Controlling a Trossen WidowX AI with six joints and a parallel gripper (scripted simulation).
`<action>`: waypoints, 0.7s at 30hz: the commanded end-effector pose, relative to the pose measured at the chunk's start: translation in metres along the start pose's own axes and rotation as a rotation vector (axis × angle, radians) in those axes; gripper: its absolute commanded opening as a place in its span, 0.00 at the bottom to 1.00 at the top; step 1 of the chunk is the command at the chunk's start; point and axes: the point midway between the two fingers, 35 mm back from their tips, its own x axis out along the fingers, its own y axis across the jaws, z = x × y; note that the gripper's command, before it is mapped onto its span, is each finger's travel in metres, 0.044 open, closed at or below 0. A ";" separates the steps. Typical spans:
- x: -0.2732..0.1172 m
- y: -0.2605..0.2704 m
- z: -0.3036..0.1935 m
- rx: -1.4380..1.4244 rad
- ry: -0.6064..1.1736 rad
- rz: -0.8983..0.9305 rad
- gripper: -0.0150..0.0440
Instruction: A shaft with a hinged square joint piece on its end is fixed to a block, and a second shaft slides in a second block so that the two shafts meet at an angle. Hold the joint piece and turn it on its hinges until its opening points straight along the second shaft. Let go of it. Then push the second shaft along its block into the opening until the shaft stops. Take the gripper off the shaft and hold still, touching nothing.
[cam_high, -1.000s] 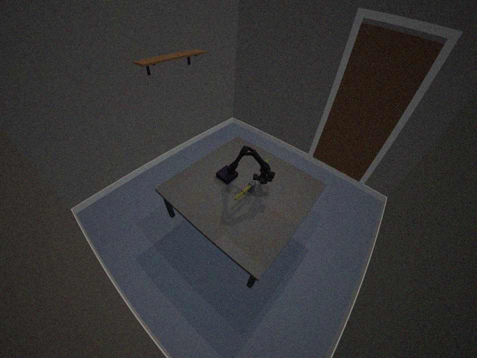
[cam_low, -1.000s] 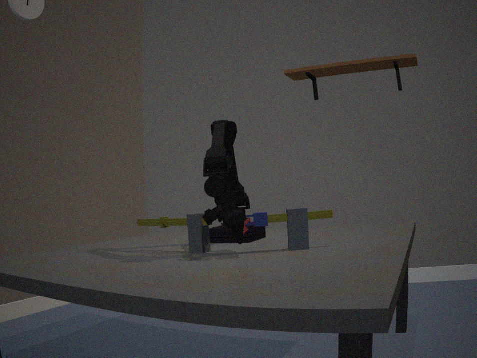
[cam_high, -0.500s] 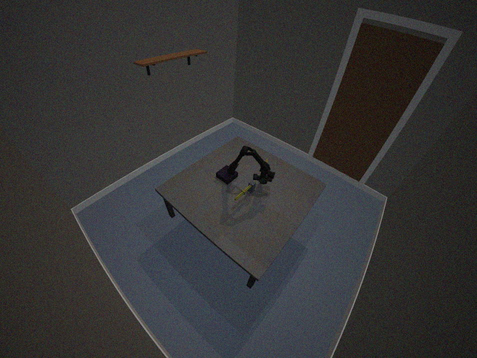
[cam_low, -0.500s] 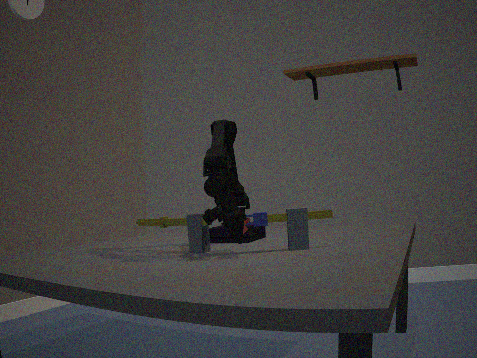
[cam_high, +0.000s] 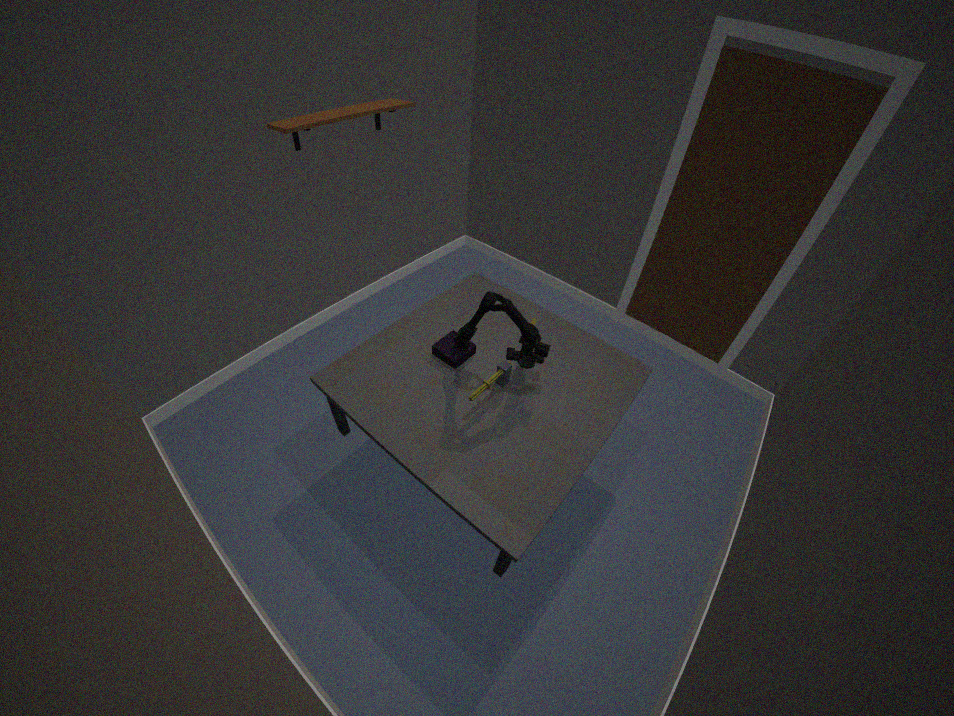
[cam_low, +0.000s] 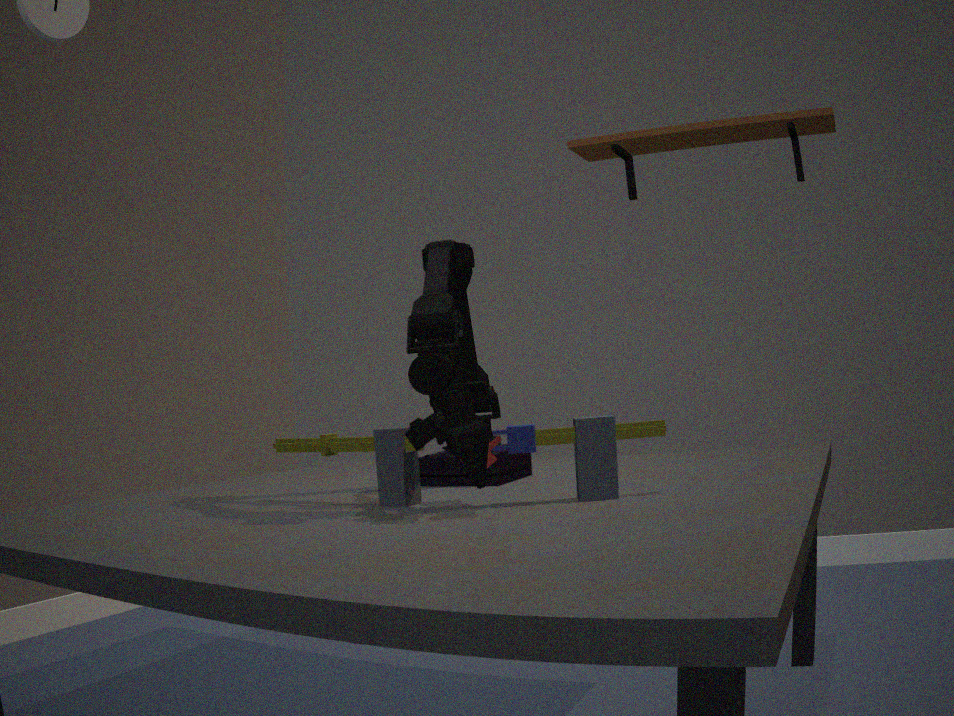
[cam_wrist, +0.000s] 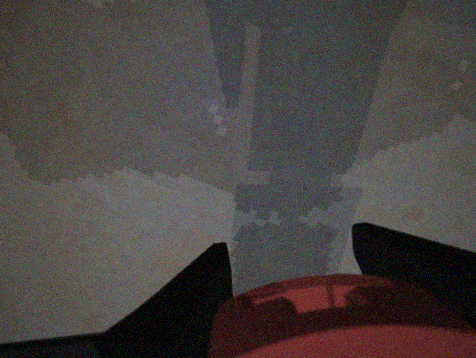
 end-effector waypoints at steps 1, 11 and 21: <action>0.000 0.000 0.000 0.000 0.000 0.000 0.25; -0.005 -0.004 0.002 0.095 -0.104 0.017 0.25; -0.010 -0.009 0.003 0.204 -0.223 0.020 0.25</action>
